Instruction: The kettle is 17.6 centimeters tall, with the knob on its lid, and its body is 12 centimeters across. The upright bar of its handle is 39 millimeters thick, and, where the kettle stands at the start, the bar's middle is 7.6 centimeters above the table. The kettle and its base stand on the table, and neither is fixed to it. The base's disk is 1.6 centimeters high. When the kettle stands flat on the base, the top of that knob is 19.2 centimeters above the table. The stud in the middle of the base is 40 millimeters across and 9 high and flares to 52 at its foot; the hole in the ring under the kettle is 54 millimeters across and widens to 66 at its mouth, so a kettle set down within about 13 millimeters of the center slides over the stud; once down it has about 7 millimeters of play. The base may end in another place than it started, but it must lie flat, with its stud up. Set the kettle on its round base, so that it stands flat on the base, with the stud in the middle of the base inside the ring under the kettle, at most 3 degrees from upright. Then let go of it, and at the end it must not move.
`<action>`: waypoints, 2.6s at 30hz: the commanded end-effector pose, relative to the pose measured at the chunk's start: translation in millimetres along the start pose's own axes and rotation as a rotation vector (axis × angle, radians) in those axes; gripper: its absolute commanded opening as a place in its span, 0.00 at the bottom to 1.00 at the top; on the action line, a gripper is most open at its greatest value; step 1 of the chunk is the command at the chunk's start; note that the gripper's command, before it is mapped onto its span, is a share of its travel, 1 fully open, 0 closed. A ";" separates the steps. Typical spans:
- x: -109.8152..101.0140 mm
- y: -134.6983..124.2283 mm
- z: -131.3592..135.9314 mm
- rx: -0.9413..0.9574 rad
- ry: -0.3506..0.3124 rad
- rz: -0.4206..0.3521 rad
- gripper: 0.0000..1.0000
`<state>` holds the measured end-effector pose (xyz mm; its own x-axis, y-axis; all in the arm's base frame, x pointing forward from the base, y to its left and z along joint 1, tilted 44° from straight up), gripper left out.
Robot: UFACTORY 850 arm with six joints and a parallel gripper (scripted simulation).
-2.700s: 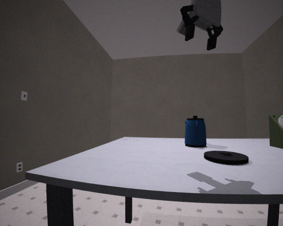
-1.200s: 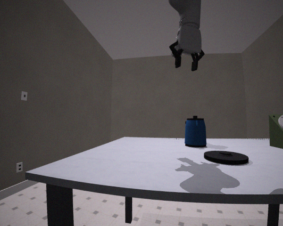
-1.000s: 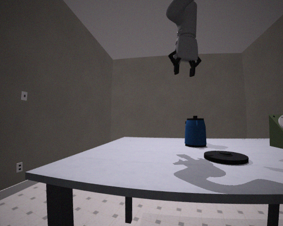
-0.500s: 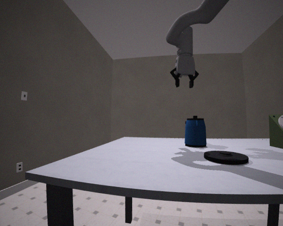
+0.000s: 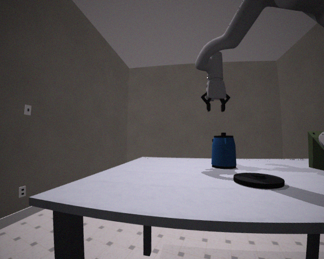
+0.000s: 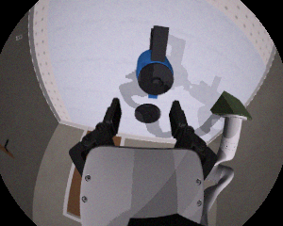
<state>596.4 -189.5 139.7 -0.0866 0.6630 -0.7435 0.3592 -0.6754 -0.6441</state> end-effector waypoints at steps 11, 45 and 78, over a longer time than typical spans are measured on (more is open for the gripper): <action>16.8 41.5 33.1 0.038 0.001 -0.030 0.81; 16.8 41.6 33.2 0.038 0.001 -0.030 0.81; 96.4 39.2 33.0 0.038 0.001 -0.030 0.81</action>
<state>572.1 -172.9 47.8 -0.0982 0.6837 -0.7231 0.3197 -0.6665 -0.6735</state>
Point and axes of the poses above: the point where the finger pads meet when closed, its own x axis out along the fingers, its own z axis across the jaws, y = z × x, the point moved 9 cm from there along -x, back along the fingers, and after that the axes turned 5 degrees about -x, right-handed, at the moved point
